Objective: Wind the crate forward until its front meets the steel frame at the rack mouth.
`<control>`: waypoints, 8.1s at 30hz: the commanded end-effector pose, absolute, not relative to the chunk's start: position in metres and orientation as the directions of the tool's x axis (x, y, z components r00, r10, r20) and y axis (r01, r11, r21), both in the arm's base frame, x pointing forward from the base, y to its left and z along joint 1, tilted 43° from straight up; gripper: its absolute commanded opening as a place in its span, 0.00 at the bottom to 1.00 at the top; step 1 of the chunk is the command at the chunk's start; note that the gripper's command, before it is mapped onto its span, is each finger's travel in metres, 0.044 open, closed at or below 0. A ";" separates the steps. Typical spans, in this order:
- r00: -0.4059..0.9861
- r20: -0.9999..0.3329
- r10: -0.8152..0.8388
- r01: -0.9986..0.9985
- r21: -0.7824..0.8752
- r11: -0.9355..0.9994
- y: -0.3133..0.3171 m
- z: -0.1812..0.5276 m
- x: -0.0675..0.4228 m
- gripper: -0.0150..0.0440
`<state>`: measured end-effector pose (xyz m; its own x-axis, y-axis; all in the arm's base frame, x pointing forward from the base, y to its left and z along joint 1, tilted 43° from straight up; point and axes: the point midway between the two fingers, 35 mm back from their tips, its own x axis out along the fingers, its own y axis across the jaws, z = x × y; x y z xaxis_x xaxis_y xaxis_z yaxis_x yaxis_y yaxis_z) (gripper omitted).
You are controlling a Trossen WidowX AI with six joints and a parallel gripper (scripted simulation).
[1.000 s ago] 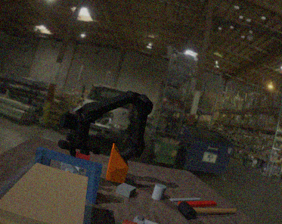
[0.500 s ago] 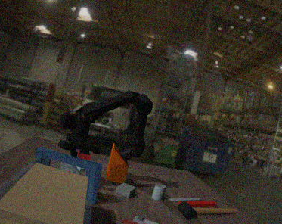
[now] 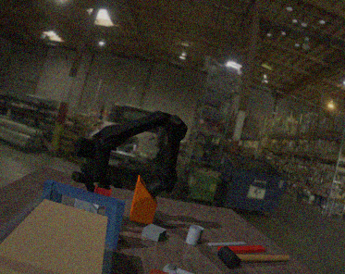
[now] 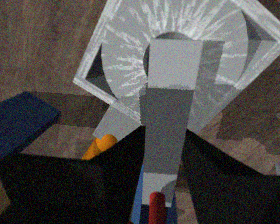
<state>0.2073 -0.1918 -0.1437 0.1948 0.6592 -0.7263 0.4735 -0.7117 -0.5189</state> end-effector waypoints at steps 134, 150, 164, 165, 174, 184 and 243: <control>0.185 -0.733 0.655 0.438 -0.535 -0.722 -0.191 -0.147 0.210 0.25; 0.185 -0.735 0.652 0.394 -0.552 -0.735 -0.193 -0.148 0.211 0.25; 0.185 -0.735 0.652 0.401 -0.550 -0.733 -0.193 -0.148 0.211 0.25; 0.185 -0.733 0.654 0.425 -0.540 -0.726 -0.192 -0.147 0.210 0.25; 0.184 -0.732 0.656 0.448 -0.531 -0.719 -0.191 -0.147 0.209 0.25; 0.196 -0.727 0.658 0.453 -0.528 -0.718 -0.193 -0.144 0.208 0.43; 0.122 -0.757 0.642 0.450 -0.534 -0.715 -0.282 -0.048 0.195 0.25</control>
<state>0.1949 -0.2826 -0.0471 0.1305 0.6353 -0.7611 0.4498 -0.7221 -0.5256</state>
